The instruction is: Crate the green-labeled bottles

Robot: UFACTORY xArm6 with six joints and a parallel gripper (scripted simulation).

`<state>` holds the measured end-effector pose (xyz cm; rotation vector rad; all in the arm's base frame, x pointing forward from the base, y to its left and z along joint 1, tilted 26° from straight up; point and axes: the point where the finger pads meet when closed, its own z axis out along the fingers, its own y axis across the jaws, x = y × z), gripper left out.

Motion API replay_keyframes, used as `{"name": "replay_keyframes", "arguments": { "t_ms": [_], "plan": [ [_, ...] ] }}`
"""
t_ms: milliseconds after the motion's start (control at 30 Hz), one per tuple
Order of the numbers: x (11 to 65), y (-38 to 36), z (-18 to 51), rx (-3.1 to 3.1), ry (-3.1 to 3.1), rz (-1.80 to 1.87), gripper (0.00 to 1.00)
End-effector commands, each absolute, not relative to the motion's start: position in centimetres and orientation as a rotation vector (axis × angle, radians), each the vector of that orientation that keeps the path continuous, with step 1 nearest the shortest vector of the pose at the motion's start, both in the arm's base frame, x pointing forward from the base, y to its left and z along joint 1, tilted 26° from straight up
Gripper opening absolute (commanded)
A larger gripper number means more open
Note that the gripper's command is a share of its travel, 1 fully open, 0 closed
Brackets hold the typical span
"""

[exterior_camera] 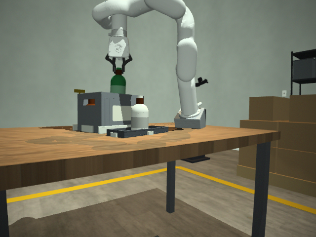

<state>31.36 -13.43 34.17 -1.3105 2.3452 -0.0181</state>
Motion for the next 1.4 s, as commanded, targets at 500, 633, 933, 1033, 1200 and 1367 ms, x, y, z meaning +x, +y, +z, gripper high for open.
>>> {"name": "replay_keyframes", "arguments": {
  "t_ms": [500,633,933,1033,1200,1367],
  "plan": [
    [31.6,-13.4,33.9,-1.310,2.344,-0.022,0.00],
    [31.6,-13.3,33.7,-1.310,2.344,-0.022,0.00],
    [32.0,-13.1,32.8,-1.310,2.344,-0.022,0.00],
    [32.2,-13.1,32.5,-1.310,2.344,-0.022,0.00],
    [32.3,-13.0,32.2,-1.310,2.344,-0.022,0.00],
    [32.5,-12.9,31.6,-1.310,2.344,-0.022,0.00]
  ]
}}
